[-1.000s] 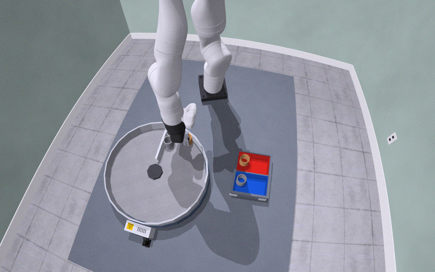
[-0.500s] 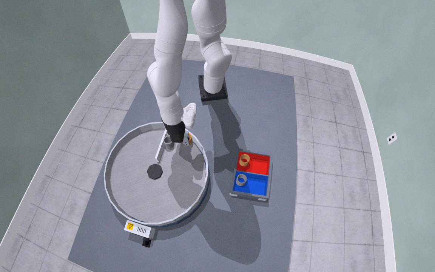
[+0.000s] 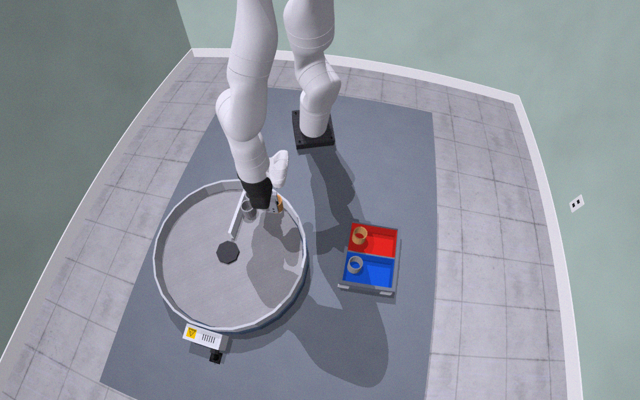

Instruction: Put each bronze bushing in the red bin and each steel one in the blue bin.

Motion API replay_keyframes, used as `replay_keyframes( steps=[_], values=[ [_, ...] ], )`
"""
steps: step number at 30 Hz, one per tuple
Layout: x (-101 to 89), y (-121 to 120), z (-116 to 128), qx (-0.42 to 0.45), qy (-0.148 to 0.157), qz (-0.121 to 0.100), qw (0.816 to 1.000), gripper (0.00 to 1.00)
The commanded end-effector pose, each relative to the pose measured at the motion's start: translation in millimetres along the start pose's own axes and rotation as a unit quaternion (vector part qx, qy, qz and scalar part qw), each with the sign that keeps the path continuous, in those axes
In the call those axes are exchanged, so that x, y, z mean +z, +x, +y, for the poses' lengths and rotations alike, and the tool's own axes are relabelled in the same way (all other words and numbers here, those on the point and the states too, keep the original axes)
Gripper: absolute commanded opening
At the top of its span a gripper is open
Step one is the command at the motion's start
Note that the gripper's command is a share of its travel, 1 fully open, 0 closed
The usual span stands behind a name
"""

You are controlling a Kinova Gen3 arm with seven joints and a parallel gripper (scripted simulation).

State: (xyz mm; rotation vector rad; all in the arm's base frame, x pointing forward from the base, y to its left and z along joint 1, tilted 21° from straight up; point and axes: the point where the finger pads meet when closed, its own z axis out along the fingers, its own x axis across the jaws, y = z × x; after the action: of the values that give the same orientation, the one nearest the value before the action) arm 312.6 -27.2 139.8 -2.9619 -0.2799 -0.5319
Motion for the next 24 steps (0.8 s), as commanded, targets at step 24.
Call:
replay_keyframes(
  steps=[24],
  values=[
    [-9.3,0.1,0.3,0.0,-0.001,0.001,1.0,0.0]
  ],
)
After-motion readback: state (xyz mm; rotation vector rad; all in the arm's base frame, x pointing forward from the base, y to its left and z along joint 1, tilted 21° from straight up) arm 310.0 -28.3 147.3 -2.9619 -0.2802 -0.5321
